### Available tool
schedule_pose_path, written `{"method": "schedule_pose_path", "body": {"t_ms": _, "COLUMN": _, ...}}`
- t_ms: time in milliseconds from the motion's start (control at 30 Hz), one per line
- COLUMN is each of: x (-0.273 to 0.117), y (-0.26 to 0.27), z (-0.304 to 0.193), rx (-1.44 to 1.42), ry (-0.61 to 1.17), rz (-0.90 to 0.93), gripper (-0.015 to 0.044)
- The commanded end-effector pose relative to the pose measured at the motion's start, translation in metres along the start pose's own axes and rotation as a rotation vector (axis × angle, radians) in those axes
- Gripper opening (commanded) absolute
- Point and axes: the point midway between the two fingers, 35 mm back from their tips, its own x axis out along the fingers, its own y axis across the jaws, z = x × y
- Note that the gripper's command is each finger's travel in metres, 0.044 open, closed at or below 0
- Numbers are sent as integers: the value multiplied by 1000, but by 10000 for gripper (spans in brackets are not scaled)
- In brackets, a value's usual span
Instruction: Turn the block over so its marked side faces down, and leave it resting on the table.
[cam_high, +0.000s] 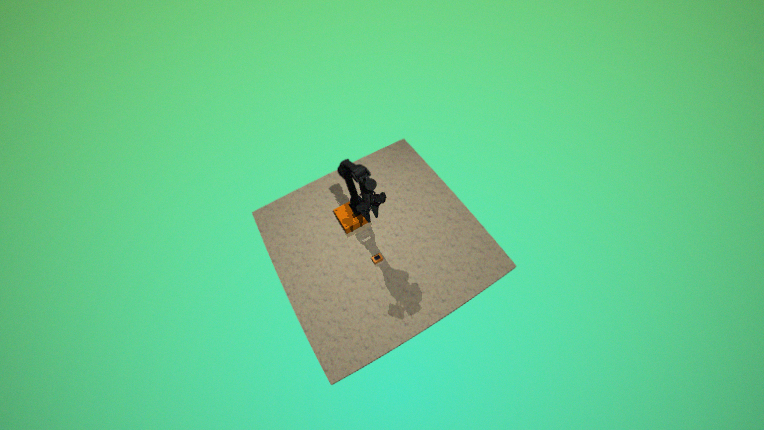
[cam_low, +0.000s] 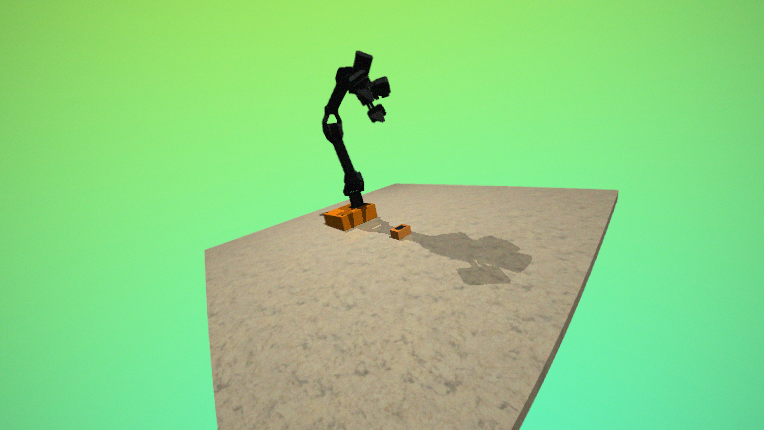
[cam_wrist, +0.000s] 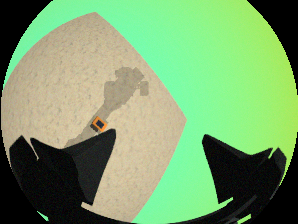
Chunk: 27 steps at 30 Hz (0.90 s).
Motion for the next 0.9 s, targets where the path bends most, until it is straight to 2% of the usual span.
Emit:
{"method": "schedule_pose_path", "body": {"t_ms": 0, "x": 62, "y": 21, "z": -8, "rx": 99, "ry": 106, "rz": 130, "gripper": 440}}
{"method": "schedule_pose_path", "body": {"t_ms": 100, "x": 101, "y": 42, "z": -20, "rx": 146, "ry": 187, "rz": 224, "gripper": 440}}
{"method": "schedule_pose_path", "body": {"t_ms": 333, "x": 158, "y": 76, "z": -45, "rx": 299, "ry": 328, "rz": 349, "gripper": 440}}
{"method": "schedule_pose_path", "body": {"t_ms": 533, "x": 227, "y": 141, "z": -99, "rx": 624, "ry": 600, "rz": 489, "gripper": 440}}
{"method": "schedule_pose_path", "body": {"t_ms": 633, "x": 239, "y": 160, "z": -114, "rx": 705, "ry": 675, "rz": 515, "gripper": 440}}
{"method": "schedule_pose_path", "body": {"t_ms": 867, "x": 245, "y": 159, "z": -111, "rx": 705, "ry": 675, "rz": 515, "gripper": 440}}
